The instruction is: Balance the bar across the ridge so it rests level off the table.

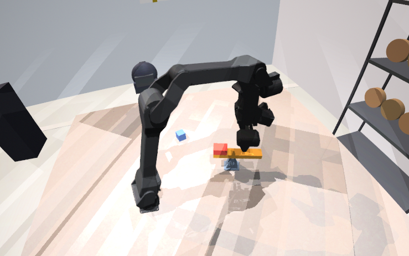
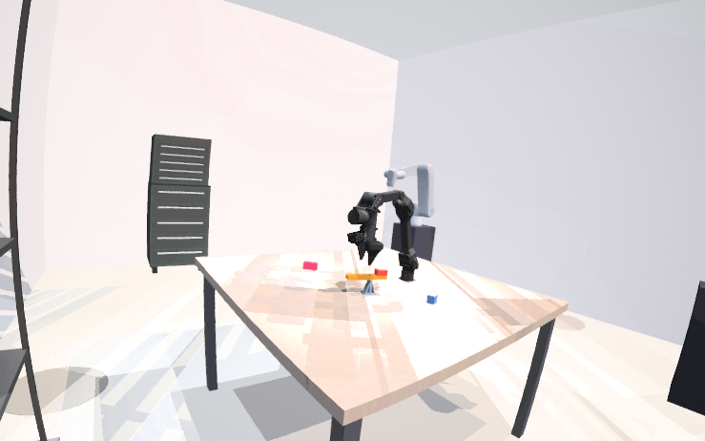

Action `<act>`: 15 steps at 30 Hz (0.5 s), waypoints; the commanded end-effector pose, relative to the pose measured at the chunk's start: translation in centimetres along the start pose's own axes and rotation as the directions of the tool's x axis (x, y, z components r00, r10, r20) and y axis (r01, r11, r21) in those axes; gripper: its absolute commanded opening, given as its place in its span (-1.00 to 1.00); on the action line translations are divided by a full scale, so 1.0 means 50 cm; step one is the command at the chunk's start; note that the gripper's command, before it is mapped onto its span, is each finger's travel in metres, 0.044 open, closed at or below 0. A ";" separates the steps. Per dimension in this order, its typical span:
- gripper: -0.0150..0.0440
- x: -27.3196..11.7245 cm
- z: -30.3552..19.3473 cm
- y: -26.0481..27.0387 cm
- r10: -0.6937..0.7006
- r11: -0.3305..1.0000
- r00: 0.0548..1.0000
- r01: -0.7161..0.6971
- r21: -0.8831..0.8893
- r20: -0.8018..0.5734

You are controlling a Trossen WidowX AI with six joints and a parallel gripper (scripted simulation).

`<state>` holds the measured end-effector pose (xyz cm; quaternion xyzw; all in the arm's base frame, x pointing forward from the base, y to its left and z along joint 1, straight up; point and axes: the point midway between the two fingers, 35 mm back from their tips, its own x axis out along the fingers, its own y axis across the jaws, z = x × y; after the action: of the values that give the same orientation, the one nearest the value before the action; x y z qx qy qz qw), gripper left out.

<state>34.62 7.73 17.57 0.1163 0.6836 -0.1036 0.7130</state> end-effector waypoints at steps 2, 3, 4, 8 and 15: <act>1.00 -0.078 -0.007 -0.004 0.010 1.000 1.000 -0.010 0.000 0.015; 1.00 -0.078 -0.007 -0.004 0.010 1.000 1.000 -0.010 0.000 0.015; 1.00 -0.078 -0.007 -0.004 0.010 1.000 1.000 -0.010 0.000 0.015; 1.00 -0.078 -0.007 -0.004 0.010 1.000 1.000 -0.010 0.000 0.015; 1.00 -0.078 -0.007 -0.004 0.010 1.000 1.000 -0.010 0.000 0.015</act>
<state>34.08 7.62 21.45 0.1191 0.6764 -0.1006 0.7199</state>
